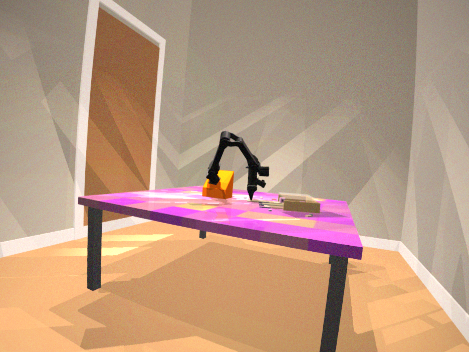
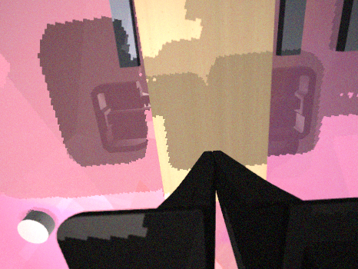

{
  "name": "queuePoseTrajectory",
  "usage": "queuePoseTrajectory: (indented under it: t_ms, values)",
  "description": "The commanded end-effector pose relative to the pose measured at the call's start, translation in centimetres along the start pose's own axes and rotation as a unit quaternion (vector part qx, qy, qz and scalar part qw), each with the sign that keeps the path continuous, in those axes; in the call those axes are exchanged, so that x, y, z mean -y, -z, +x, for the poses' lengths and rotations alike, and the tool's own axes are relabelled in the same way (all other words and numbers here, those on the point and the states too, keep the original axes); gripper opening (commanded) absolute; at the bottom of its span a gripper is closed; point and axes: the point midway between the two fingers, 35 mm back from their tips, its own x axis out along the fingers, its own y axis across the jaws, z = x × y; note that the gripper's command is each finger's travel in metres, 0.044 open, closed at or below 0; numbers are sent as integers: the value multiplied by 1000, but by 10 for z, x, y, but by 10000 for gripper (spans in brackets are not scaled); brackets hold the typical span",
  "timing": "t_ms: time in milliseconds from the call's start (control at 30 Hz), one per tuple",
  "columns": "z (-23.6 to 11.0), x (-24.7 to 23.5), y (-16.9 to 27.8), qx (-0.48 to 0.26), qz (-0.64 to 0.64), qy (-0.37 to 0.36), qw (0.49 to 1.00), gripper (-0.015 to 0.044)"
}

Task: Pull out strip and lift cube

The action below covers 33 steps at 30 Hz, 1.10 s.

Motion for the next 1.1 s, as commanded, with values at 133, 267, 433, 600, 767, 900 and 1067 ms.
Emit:
queuePoseTrajectory:
  t_ms: [133, 267, 433, 600, 767, 900, 1067]
  values:
    - [3, -1, 19, -9, -1, -2, 1000, 0]
    - [3, -2, 25, -9, -1, -2, 1000, 0]
    - [3, -2, 33, -9, -1, -2, 1000, 0]
    - [3, -2, 40, -9, -2, -2, 1000, 0]
    - [3, -2, 47, -10, -2, -2, 1000, 0]
    - [3, -2, 53, -10, -2, -2, 1000, 0]
    - [3, -3, 60, -10, -2, -2, 1000, 0]
